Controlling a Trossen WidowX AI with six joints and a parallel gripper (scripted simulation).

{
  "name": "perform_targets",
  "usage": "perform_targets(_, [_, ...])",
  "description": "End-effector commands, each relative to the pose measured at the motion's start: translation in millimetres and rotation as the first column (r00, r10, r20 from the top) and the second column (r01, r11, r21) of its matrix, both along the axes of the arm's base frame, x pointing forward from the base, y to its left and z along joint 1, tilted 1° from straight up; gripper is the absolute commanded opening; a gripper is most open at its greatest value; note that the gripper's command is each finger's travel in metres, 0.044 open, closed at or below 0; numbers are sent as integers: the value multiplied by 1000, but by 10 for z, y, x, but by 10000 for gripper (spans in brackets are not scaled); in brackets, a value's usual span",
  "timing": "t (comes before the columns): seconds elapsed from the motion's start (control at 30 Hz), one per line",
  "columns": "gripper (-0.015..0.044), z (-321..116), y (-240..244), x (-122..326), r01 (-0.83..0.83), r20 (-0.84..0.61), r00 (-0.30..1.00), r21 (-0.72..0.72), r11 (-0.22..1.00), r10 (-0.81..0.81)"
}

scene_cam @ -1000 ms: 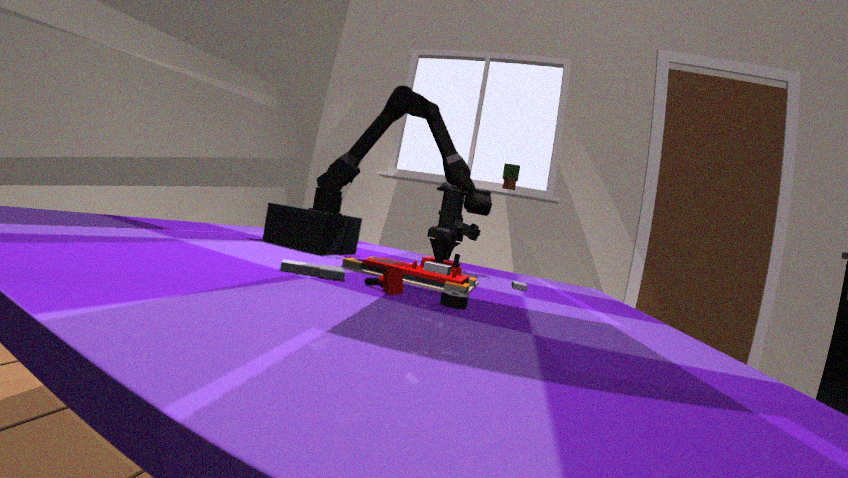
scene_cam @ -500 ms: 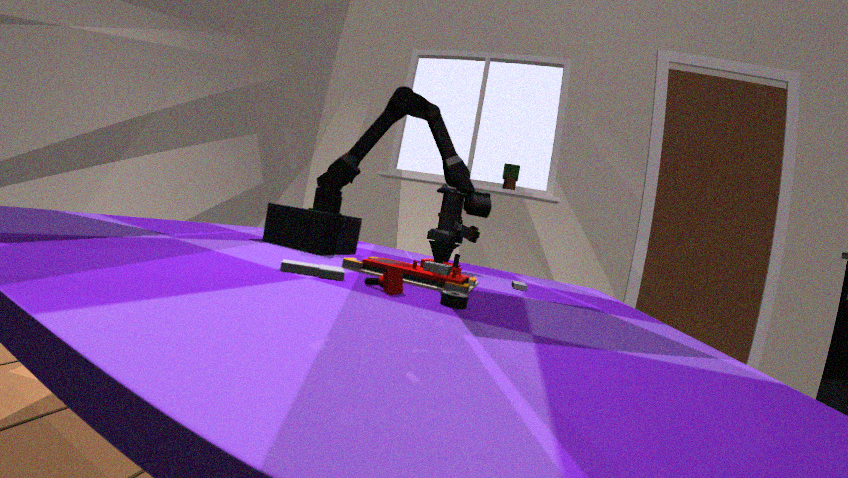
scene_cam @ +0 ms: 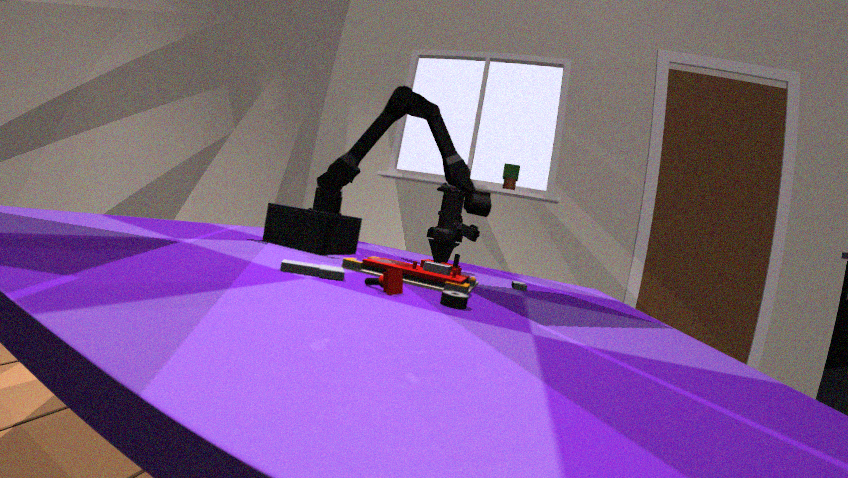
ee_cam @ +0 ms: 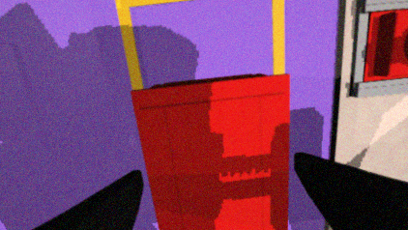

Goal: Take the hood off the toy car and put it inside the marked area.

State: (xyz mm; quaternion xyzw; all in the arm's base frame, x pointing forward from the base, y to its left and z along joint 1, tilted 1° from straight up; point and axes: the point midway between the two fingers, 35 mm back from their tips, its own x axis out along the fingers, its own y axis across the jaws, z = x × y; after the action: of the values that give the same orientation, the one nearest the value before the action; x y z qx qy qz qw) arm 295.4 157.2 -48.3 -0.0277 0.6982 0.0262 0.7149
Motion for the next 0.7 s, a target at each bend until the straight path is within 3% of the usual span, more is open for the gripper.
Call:
perform_targets(0.0, [440,203,18,28,0,4,1000,2,1000,0])
perform_targets(0.17, [440,691,14,6,0,-3,1000,-2,1000,0])
perform_targets(0.67, [440,691,14,6,0,-3,1000,-2,1000,0])
